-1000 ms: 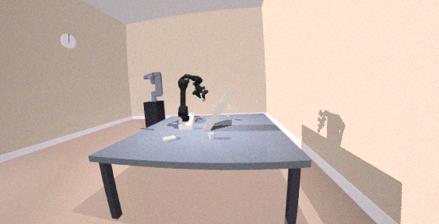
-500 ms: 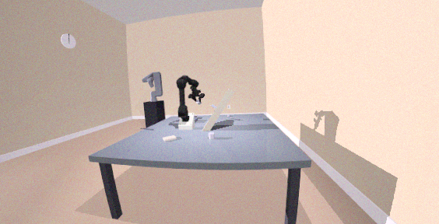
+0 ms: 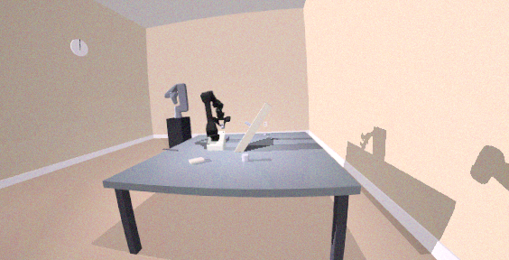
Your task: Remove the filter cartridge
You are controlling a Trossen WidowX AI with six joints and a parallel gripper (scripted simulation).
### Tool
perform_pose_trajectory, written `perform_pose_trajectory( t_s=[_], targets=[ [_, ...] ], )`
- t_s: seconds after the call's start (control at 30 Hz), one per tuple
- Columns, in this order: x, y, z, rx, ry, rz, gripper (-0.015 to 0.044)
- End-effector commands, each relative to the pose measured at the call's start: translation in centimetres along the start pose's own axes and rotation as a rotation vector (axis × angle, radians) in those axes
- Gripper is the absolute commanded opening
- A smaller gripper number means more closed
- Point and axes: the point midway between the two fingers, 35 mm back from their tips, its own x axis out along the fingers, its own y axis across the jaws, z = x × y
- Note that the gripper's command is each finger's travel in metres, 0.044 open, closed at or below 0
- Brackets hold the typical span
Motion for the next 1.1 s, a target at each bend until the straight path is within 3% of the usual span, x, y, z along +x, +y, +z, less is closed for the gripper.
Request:
perform_pose_trajectory(
  t_s=[0.0, 0.27, 0.67, 0.83, 1.07],
  targets=[
    [1.8, 2.2, -1.5, -0.088, 0.002, 0.053, 0.0],
    [2.4, 2.9, -2.1, -0.114, 0.003, 0.07, 0.0],
    [8.2, 2.9, -5.4, -0.115, 0.004, 0.071, 0.0],
    [8.8, 2.9, -5.9, -0.115, 0.004, 0.071, 0.0],
    [8.4, 2.8, -5.7, -0.116, 0.017, 0.066, 0.0184]
  ],
)
